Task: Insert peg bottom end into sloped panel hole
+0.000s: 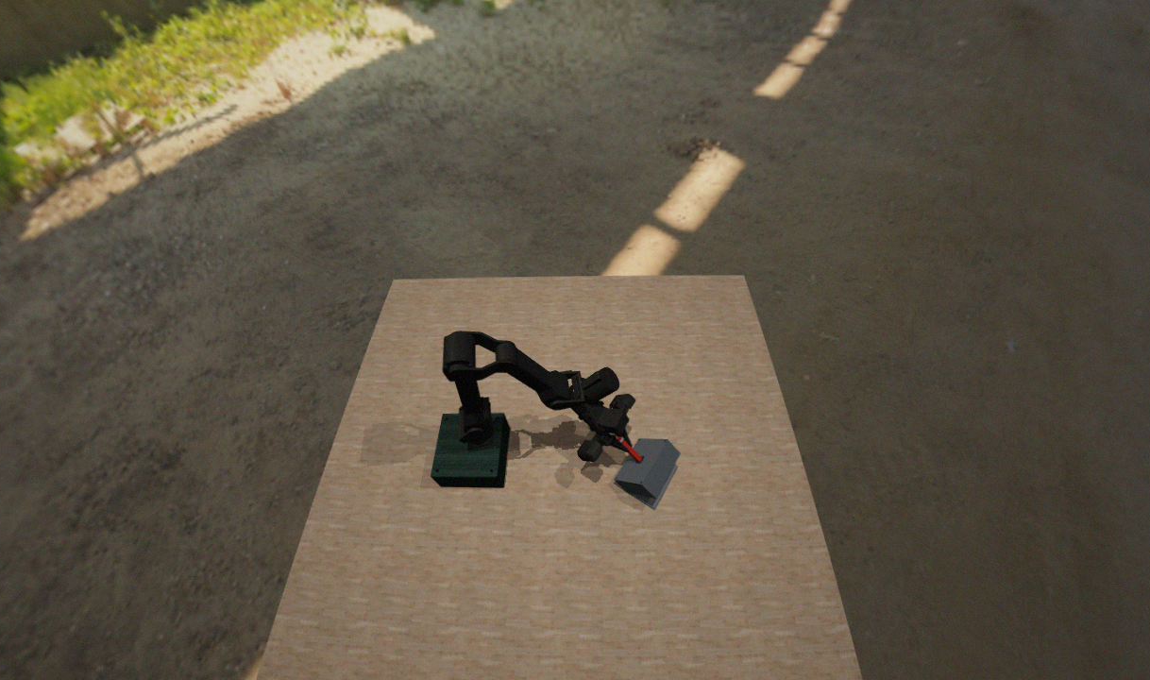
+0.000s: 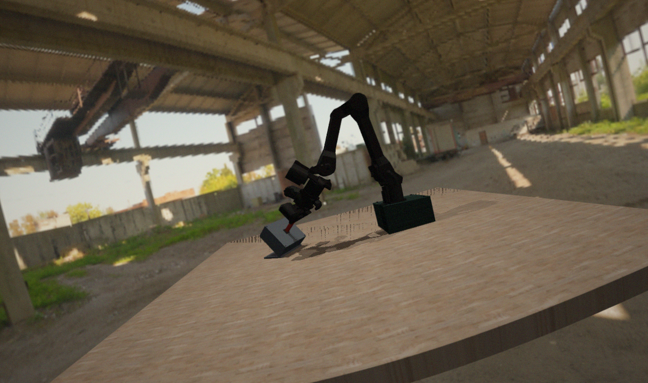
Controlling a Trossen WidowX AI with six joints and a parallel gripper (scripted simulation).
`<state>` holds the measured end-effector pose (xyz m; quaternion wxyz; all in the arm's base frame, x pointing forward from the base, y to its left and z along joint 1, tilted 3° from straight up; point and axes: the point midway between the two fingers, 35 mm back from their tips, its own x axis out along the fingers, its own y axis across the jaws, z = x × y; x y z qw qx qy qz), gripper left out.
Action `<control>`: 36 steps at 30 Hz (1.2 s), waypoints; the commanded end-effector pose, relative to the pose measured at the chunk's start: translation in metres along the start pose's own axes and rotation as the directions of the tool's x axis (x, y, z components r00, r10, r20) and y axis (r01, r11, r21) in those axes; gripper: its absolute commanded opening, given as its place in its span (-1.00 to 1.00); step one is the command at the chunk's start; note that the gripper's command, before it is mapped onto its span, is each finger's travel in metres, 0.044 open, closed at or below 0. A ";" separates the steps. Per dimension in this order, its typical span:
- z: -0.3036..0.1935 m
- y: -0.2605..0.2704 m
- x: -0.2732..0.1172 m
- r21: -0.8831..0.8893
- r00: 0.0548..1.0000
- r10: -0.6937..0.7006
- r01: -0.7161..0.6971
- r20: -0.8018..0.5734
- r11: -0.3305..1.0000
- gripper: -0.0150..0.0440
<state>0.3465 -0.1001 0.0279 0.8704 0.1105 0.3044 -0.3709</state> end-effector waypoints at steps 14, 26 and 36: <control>-0.001 0.001 0.010 -0.004 1.000 0.003 -0.003 -0.002 1.000 -0.49; -0.001 0.001 0.017 -0.004 1.000 0.003 -0.003 -0.001 1.000 -0.49; -0.001 0.000 0.022 -0.004 1.000 0.003 -0.003 -0.001 1.000 -0.49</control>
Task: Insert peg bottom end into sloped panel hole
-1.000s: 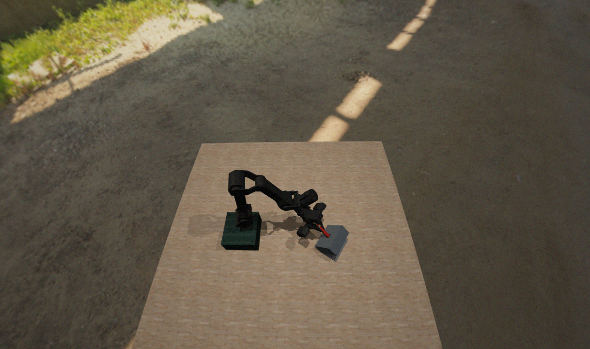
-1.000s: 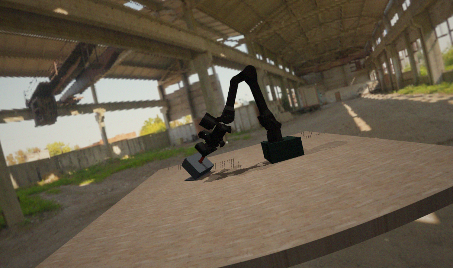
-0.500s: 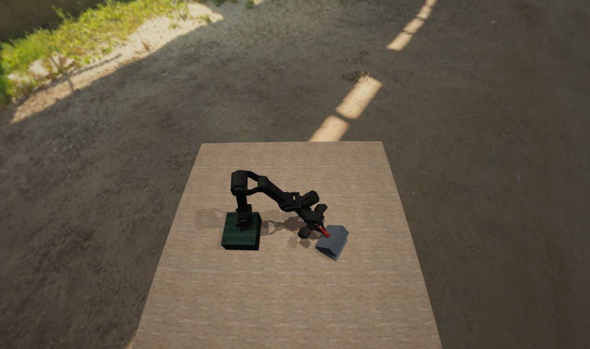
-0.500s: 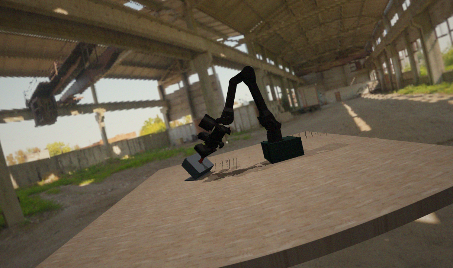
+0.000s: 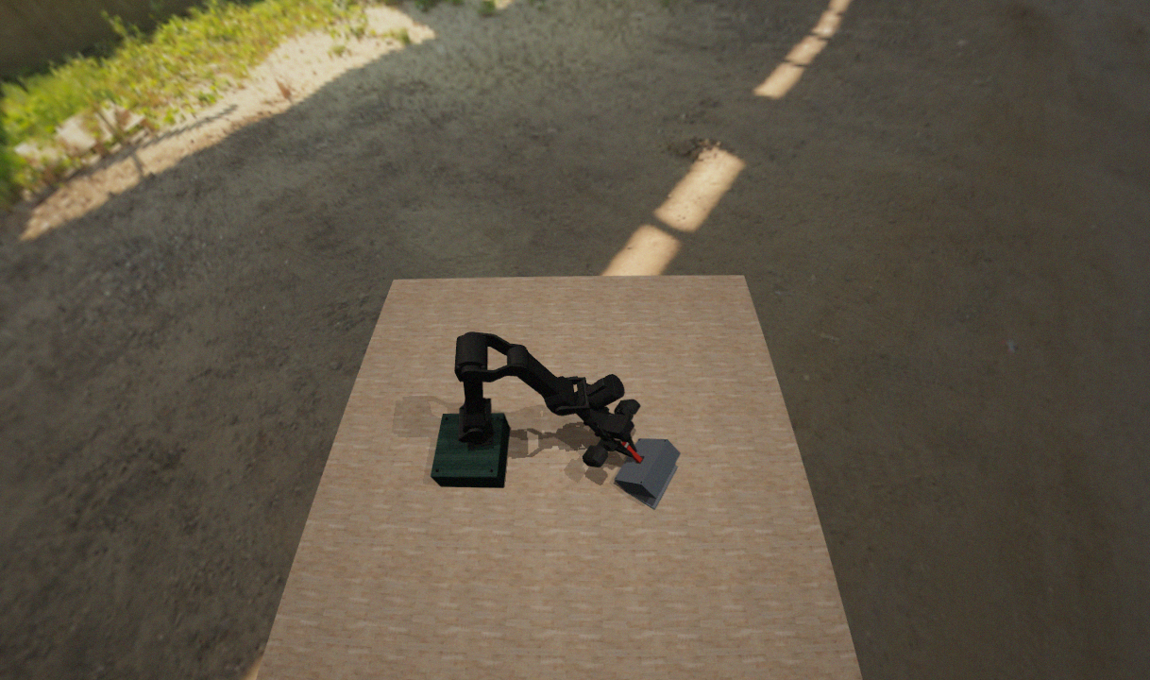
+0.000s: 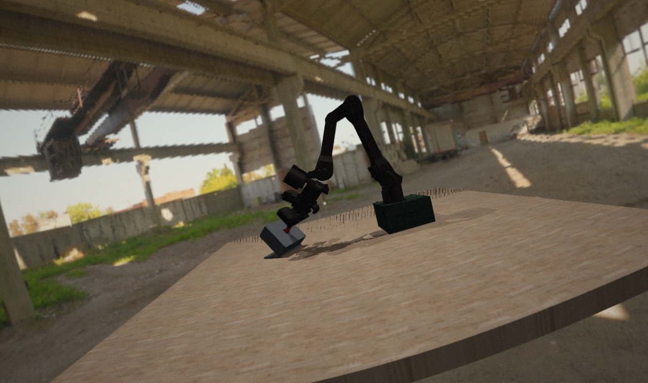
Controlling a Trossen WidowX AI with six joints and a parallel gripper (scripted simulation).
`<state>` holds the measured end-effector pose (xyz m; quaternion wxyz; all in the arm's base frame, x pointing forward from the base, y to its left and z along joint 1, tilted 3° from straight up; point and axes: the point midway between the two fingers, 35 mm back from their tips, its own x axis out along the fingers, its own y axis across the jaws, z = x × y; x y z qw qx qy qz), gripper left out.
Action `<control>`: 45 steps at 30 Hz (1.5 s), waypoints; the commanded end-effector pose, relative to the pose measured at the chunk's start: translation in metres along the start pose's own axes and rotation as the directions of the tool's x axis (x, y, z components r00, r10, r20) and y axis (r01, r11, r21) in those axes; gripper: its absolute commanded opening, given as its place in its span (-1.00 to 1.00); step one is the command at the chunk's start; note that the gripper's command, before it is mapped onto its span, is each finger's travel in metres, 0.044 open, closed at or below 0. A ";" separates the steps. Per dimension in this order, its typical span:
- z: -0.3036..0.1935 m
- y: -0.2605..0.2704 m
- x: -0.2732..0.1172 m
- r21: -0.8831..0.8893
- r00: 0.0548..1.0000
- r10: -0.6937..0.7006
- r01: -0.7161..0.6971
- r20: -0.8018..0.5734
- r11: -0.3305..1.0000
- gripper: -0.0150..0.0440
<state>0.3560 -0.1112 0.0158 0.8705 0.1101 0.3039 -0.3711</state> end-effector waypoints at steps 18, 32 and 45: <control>0.001 0.002 0.009 -0.004 1.000 0.003 -0.003 -0.002 1.000 -0.49; 0.000 0.000 0.007 -0.002 1.000 -0.001 0.001 -0.002 1.000 0.04; 0.000 0.001 0.002 -0.002 1.000 -0.001 0.001 -0.003 1.000 1.00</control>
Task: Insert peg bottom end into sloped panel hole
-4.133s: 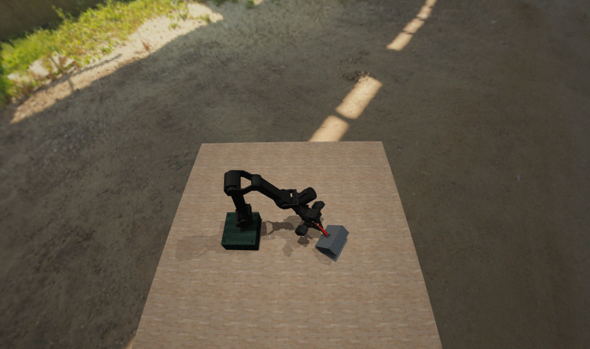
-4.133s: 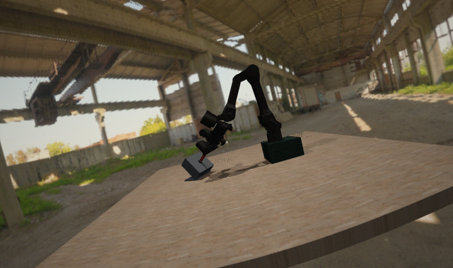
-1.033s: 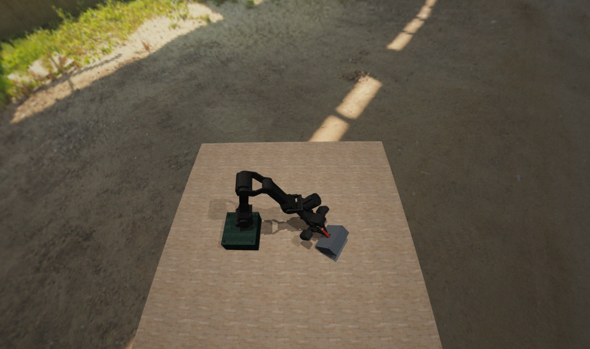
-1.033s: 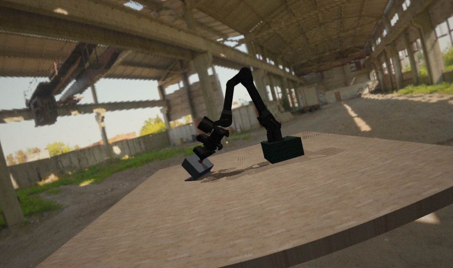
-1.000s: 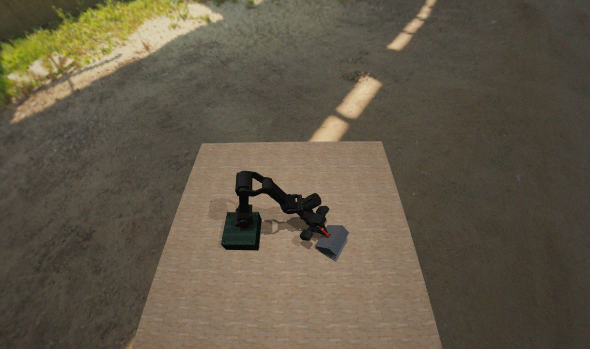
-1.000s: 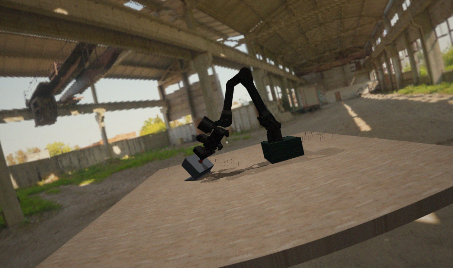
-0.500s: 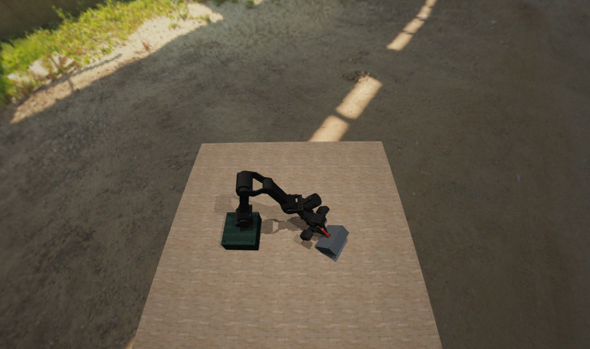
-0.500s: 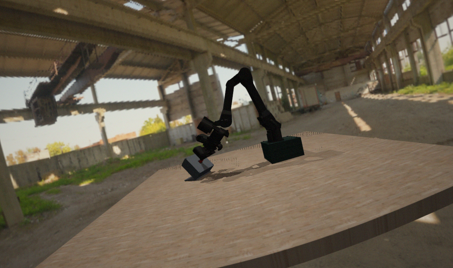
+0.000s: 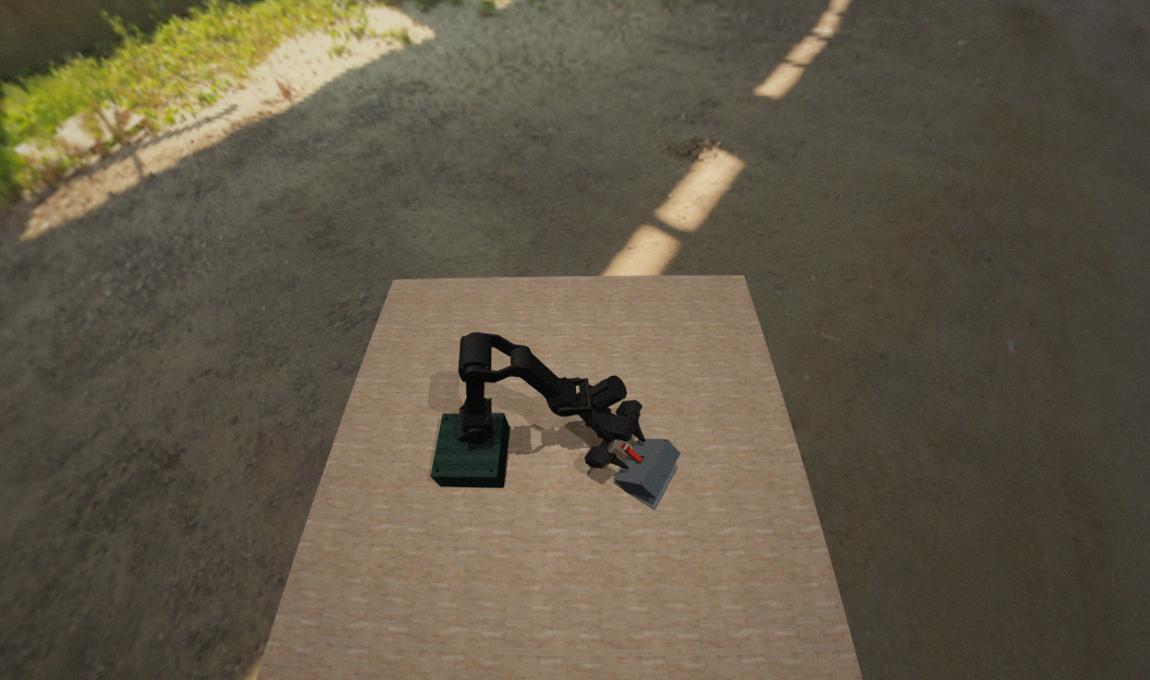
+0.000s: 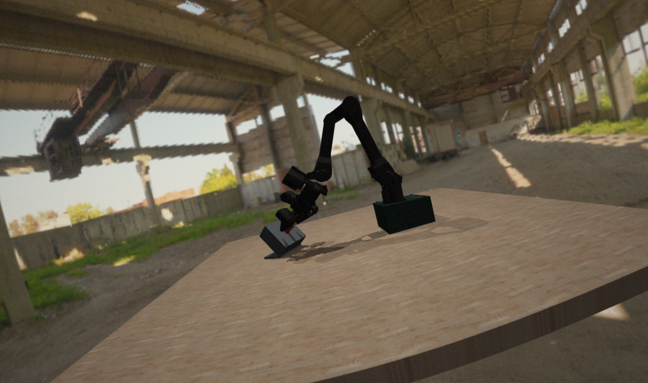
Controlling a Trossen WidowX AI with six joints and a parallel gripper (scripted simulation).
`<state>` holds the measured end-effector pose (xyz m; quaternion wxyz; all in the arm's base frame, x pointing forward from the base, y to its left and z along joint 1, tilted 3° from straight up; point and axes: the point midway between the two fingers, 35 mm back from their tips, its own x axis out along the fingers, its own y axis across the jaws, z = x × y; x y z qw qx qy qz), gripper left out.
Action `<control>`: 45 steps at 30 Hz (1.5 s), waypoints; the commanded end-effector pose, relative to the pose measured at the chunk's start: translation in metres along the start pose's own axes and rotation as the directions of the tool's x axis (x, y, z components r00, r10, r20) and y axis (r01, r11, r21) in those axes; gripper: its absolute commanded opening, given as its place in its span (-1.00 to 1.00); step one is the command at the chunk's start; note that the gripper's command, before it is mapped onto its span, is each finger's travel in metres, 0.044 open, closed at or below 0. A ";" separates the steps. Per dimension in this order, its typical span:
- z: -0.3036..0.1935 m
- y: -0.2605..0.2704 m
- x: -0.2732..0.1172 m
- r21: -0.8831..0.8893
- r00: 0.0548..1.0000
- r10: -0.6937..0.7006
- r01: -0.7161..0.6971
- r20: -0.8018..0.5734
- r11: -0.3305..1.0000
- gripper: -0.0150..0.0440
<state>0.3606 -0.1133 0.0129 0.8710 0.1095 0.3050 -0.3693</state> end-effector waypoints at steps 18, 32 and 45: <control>0.002 0.003 -0.025 0.001 1.000 -0.002 0.002 -0.006 1.000 1.00; 0.003 0.005 -0.042 0.001 1.000 0.000 0.000 -0.009 1.000 1.00; 0.004 0.007 -0.059 0.000 1.000 0.001 -0.001 -0.010 1.000 1.00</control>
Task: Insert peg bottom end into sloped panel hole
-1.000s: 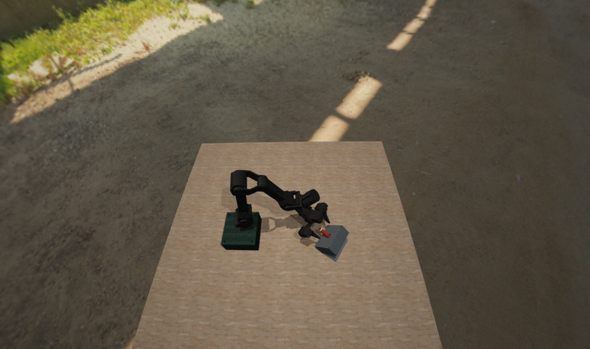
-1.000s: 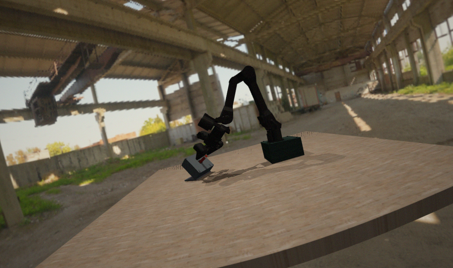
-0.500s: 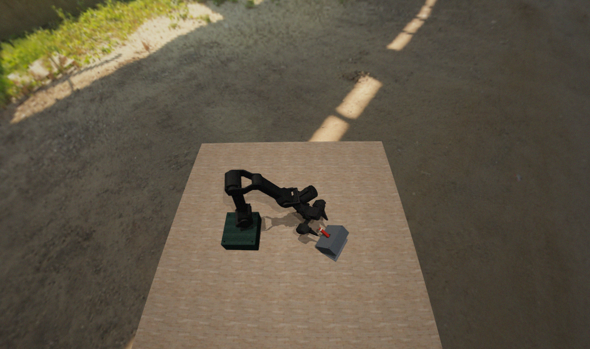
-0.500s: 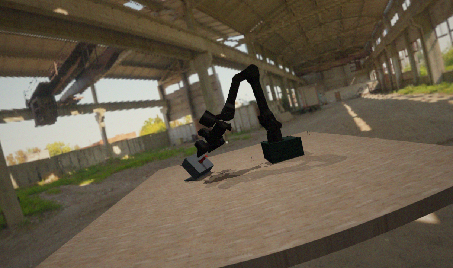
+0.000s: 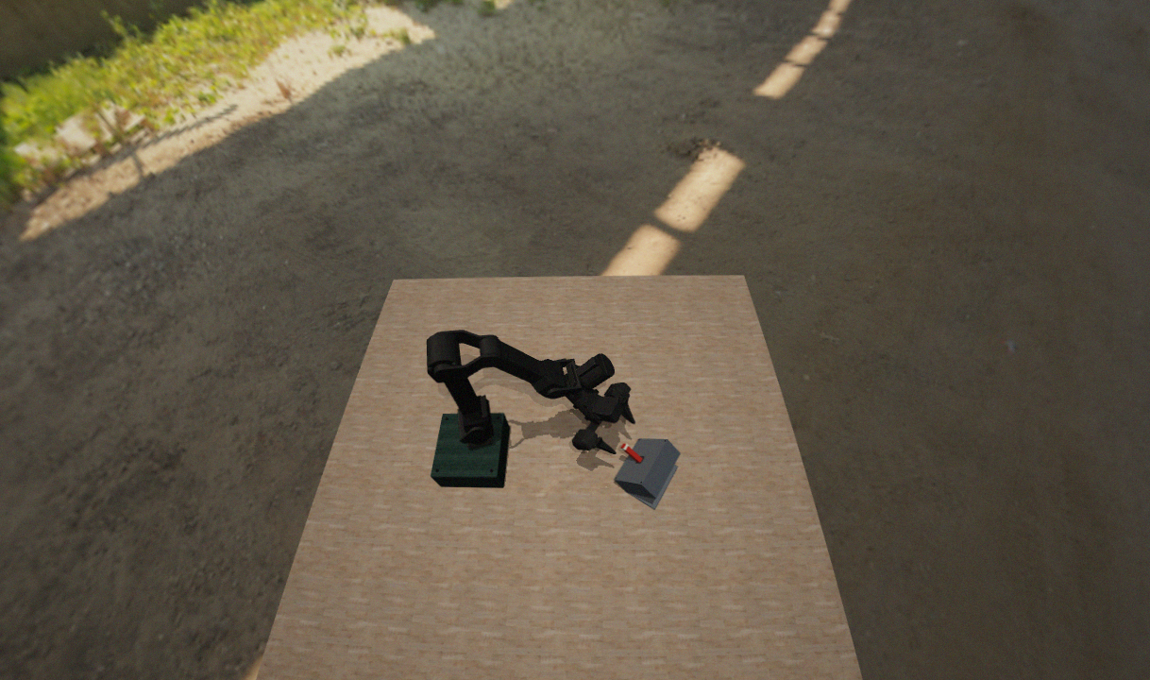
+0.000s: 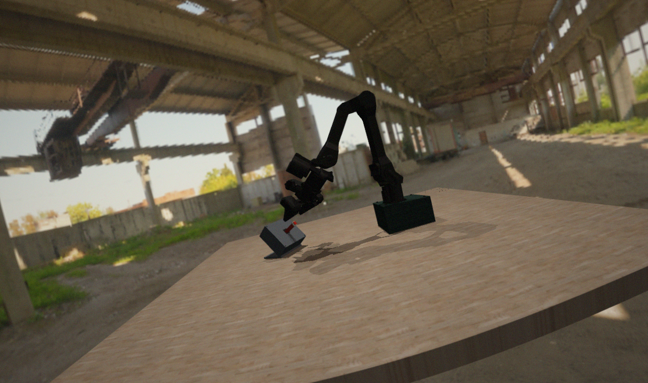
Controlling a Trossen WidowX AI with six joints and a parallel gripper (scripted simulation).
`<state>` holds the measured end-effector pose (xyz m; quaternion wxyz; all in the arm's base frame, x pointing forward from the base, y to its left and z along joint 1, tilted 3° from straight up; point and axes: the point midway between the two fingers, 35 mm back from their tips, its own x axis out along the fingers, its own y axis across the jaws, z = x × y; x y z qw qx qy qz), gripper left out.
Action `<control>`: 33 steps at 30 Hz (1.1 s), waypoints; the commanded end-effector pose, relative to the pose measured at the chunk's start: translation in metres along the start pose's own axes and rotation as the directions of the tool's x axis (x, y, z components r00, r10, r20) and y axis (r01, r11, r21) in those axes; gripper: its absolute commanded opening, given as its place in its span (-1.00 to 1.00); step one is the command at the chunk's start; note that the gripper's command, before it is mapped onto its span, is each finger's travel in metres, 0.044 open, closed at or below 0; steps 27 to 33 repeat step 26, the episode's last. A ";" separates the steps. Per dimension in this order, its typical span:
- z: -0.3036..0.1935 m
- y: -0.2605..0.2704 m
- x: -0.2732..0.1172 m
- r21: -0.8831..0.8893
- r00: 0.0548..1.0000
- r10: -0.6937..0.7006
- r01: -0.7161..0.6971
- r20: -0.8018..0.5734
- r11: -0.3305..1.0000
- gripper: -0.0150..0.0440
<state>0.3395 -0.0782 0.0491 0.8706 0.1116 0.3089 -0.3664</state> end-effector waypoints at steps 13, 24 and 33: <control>0.000 0.001 -0.022 -0.001 1.000 -0.002 0.002 -0.001 1.000 1.00; 0.000 0.002 -0.035 -0.002 1.000 -0.001 0.001 -0.001 1.000 1.00; 0.000 0.002 -0.038 -0.002 1.000 -0.001 0.001 -0.001 1.000 1.00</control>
